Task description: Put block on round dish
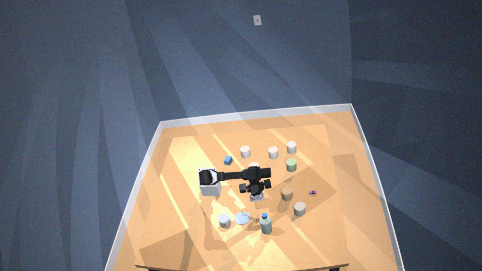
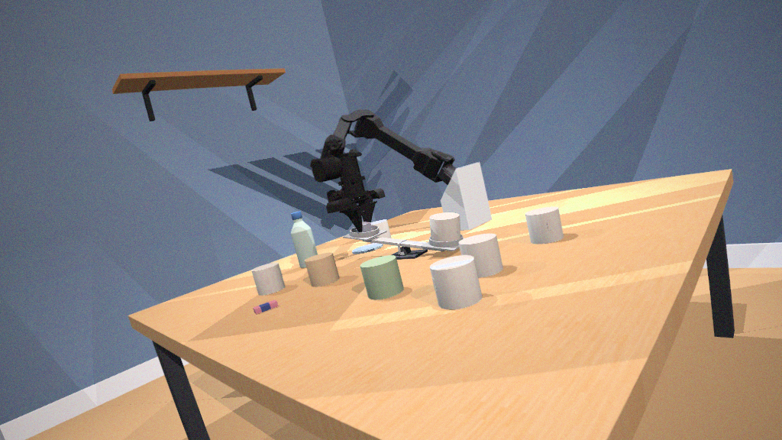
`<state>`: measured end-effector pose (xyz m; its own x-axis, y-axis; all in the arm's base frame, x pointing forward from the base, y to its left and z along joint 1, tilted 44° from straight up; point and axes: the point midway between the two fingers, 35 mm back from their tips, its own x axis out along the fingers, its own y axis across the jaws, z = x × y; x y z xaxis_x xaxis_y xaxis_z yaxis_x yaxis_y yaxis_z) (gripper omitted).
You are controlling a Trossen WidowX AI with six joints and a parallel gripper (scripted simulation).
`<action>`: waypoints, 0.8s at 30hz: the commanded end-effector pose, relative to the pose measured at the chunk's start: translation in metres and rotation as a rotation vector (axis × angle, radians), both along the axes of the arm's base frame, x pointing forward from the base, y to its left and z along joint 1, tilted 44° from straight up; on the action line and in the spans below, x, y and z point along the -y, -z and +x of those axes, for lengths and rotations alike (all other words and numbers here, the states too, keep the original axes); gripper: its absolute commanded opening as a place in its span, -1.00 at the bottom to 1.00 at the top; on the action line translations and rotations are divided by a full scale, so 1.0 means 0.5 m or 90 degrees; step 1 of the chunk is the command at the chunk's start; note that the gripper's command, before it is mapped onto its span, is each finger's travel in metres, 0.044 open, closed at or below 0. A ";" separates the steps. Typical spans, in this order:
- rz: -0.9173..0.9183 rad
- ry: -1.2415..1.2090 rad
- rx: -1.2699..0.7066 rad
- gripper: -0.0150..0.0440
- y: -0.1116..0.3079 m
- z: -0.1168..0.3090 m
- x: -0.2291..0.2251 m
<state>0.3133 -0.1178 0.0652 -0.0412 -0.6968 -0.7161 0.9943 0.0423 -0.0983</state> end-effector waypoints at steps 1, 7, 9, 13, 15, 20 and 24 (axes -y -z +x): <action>-0.002 -0.002 -0.004 -0.15 0.001 -0.001 0.001; 0.001 -0.002 -0.003 -0.49 -0.026 0.006 -0.028; 0.002 -0.003 -0.003 -0.49 -0.042 0.009 -0.045; 0.003 -0.003 -0.003 -0.49 -0.076 0.012 -0.079; 0.003 -0.002 -0.004 -0.49 -0.093 0.011 -0.096; 0.001 -0.002 -0.004 -0.49 -0.132 0.008 -0.131; 0.001 -0.002 -0.004 -0.49 -0.133 0.007 -0.130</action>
<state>0.3165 -0.0553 0.1272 -0.0459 -0.6980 -0.7147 0.9923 0.0504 -0.1130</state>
